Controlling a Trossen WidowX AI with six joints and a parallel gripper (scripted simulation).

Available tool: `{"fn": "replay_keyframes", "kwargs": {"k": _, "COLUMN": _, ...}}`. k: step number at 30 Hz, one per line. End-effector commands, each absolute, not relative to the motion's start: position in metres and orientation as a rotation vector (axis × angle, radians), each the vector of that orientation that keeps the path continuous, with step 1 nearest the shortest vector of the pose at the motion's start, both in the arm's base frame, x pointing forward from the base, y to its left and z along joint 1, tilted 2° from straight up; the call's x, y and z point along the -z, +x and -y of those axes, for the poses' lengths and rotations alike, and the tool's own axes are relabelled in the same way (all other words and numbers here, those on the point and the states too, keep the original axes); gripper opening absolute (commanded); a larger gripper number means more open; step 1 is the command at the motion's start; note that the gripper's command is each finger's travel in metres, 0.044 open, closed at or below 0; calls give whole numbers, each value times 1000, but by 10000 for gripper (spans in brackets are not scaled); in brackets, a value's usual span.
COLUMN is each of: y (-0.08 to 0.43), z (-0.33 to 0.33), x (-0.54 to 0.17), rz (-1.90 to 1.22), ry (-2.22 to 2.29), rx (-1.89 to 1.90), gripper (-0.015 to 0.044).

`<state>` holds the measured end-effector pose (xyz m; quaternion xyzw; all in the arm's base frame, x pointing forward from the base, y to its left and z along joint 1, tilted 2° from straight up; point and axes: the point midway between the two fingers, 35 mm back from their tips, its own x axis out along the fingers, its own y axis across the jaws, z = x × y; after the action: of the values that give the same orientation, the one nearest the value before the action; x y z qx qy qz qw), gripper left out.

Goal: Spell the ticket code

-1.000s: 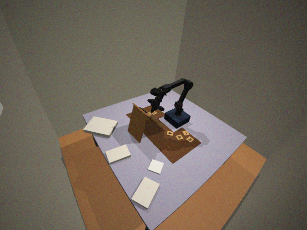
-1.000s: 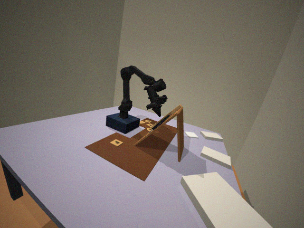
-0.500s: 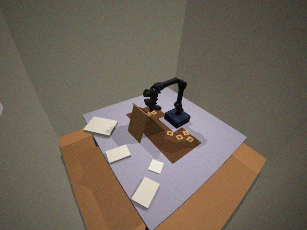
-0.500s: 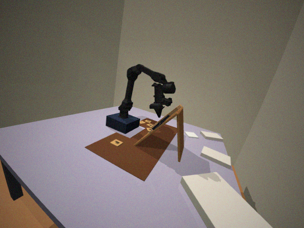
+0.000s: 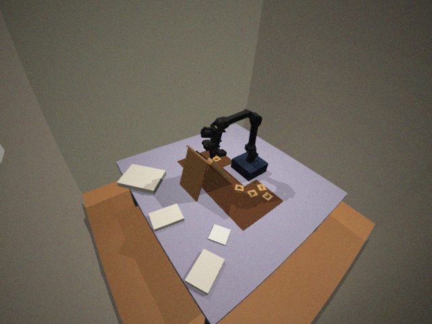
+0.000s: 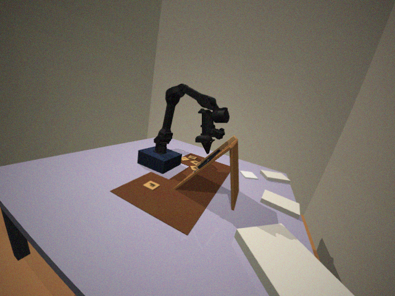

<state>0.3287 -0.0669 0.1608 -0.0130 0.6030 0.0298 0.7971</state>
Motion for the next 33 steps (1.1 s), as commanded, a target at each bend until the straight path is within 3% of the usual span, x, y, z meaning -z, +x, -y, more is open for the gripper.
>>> {"fn": "replay_keyframes", "kwargs": {"k": 1, "y": 332, "z": 68, "x": -161, "rz": -1290, "ry": -29, "rx": -57, "gripper": 0}}
{"fn": "replay_keyframes", "kwargs": {"k": 33, "y": 347, "z": 68, "x": -155, "rz": -1289, "ry": -29, "rx": -57, "gripper": 0}}
